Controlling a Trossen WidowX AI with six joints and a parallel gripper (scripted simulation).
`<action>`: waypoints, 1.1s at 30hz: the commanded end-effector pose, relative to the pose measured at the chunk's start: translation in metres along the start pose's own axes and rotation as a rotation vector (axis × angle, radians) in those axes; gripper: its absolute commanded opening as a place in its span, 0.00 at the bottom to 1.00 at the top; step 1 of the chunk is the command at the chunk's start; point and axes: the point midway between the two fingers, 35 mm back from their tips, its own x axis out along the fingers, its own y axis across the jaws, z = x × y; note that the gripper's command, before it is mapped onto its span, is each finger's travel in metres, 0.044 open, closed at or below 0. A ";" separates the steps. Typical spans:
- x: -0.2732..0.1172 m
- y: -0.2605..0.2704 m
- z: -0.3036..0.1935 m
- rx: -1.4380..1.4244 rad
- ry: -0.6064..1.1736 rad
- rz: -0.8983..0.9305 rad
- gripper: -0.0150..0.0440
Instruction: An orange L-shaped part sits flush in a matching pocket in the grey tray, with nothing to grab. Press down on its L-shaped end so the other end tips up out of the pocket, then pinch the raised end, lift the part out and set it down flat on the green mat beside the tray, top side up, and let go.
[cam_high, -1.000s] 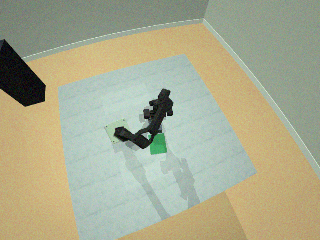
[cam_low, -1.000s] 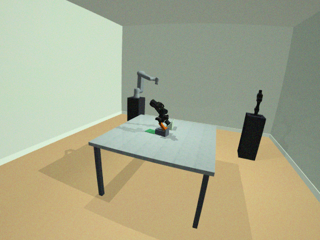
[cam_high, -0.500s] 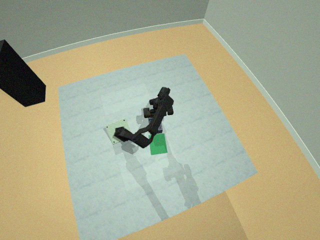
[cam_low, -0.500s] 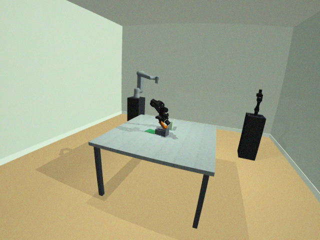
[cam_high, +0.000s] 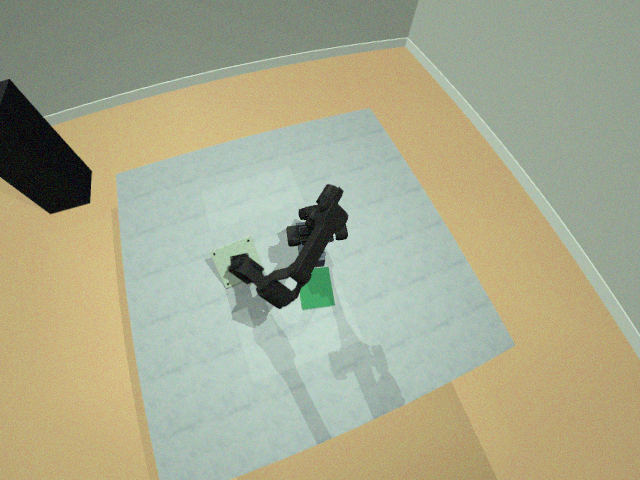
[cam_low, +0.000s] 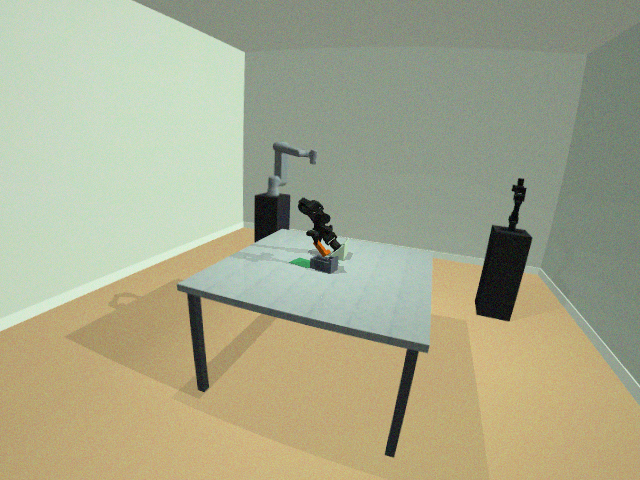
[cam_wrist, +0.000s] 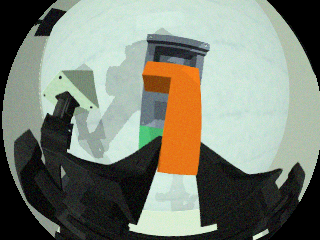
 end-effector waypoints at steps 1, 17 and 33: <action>-0.001 0.002 -0.015 -0.003 -0.007 -0.014 0.25; -0.001 0.010 -0.074 -0.006 -0.055 -0.067 0.25; -0.001 0.010 -0.074 -0.006 -0.056 -0.068 0.25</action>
